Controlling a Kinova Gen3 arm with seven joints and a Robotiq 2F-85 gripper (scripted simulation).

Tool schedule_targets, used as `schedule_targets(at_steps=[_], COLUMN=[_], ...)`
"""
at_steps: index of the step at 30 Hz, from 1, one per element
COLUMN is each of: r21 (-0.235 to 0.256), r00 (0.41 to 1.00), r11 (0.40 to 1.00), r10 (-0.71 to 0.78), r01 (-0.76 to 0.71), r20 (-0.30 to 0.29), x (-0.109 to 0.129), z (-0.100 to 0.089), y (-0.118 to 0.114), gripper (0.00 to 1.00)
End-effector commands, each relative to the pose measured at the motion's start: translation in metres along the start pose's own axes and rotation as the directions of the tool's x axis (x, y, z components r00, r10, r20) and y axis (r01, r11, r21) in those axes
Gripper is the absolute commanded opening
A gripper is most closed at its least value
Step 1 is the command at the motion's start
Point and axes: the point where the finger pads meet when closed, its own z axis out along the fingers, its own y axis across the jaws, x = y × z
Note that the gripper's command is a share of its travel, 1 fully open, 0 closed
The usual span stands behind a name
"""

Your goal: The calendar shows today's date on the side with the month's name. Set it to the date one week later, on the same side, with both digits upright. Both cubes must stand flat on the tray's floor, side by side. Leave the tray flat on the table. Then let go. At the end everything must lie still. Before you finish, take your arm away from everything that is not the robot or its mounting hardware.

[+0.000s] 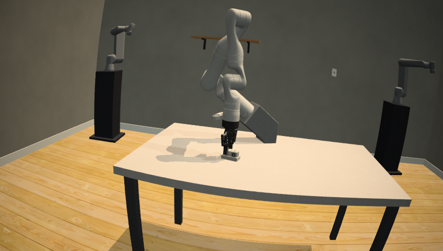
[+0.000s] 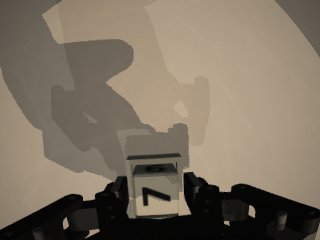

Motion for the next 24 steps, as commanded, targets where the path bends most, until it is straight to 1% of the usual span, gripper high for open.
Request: schedule_targets(at_steps=[1, 6, 10, 12, 17, 24], r21=[0.001, 0.001, 0.001, 0.001, 0.001, 0.001], r00=[1.0, 1.0, 1.0, 1.0, 1.0, 1.0], r11=[1.0, 1.0, 1.0, 1.0, 1.0, 1.0], r10=[0.0, 0.0, 0.0, 0.0, 0.0, 0.0], r01=[0.0, 0.0, 0.0, 0.0, 0.0, 0.0], r20=[0.001, 0.001, 0.001, 0.001, 0.001, 0.001], x=[0.0, 0.0, 0.0, 0.0, 0.0, 0.0], z=[0.0, -0.001, -0.007, -0.007, -0.022, -0.053], y=[0.0, 0.0, 0.0, 0.0, 0.0, 0.0], gripper=[0.48, 0.48, 0.48, 0.48, 0.48, 0.48])
